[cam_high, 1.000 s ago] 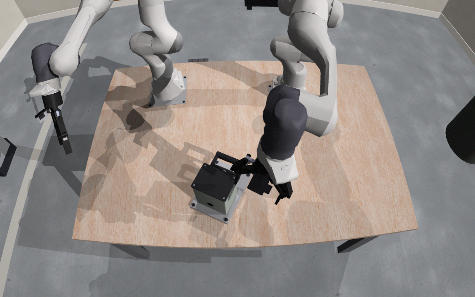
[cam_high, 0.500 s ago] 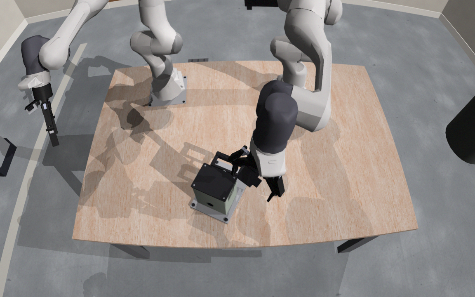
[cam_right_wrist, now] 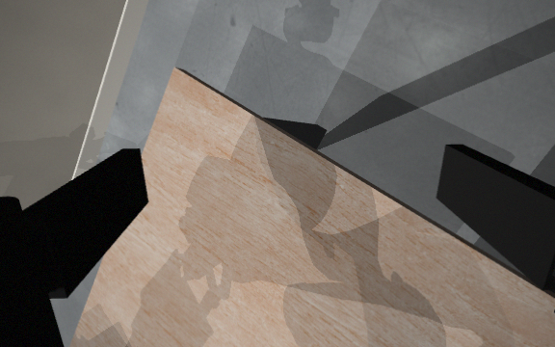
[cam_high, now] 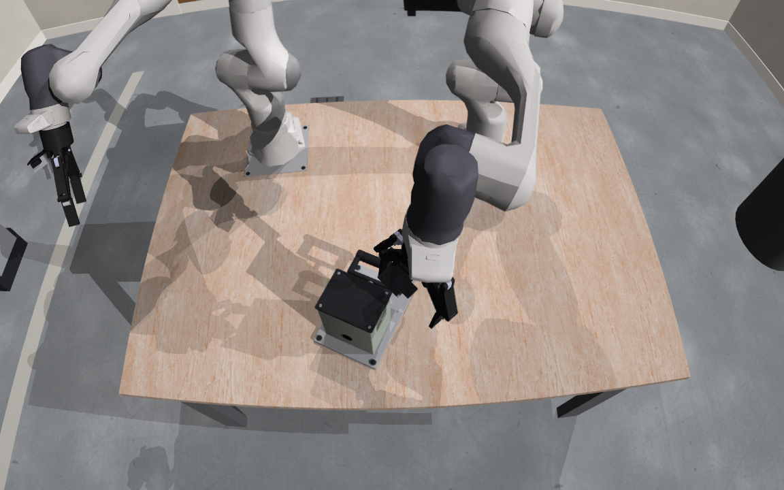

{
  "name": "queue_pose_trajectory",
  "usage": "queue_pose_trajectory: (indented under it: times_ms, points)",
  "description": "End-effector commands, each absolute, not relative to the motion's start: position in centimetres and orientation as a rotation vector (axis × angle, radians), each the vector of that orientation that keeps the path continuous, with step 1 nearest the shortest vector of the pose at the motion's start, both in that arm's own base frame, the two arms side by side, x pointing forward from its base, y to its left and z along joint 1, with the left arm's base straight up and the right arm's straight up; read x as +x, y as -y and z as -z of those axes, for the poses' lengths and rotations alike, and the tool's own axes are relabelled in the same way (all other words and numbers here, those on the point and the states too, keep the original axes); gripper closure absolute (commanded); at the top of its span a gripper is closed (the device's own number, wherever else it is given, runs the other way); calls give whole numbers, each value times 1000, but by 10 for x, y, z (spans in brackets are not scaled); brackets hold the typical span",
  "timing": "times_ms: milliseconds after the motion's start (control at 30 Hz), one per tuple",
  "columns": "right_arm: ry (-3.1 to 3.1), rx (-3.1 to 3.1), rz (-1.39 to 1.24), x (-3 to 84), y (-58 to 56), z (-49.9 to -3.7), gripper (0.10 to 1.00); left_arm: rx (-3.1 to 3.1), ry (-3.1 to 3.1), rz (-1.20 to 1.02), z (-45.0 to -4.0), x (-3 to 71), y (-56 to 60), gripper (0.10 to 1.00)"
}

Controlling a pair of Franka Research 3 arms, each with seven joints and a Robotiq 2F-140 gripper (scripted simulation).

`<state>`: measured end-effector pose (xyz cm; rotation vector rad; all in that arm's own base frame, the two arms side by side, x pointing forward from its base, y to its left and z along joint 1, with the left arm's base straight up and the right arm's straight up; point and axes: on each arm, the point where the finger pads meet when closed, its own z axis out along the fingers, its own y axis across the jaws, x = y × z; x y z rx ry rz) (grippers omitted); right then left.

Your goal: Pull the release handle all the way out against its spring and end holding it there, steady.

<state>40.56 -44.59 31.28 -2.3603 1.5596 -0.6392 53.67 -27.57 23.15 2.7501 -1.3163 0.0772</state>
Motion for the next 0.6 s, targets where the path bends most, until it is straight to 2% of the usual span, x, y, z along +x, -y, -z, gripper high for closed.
queue_pose_trajectory:
  times_ms: [0, 567]
  points:
    - [-1667, -2292, 570, 392, 450, -312, 98, 2684, 1453, -92, -233, 534, 278, 98]
    - [-1903, -2172, 481, 330, 494, -329, 98, 2557, 1690, -84, -230, 510, 291, 98]
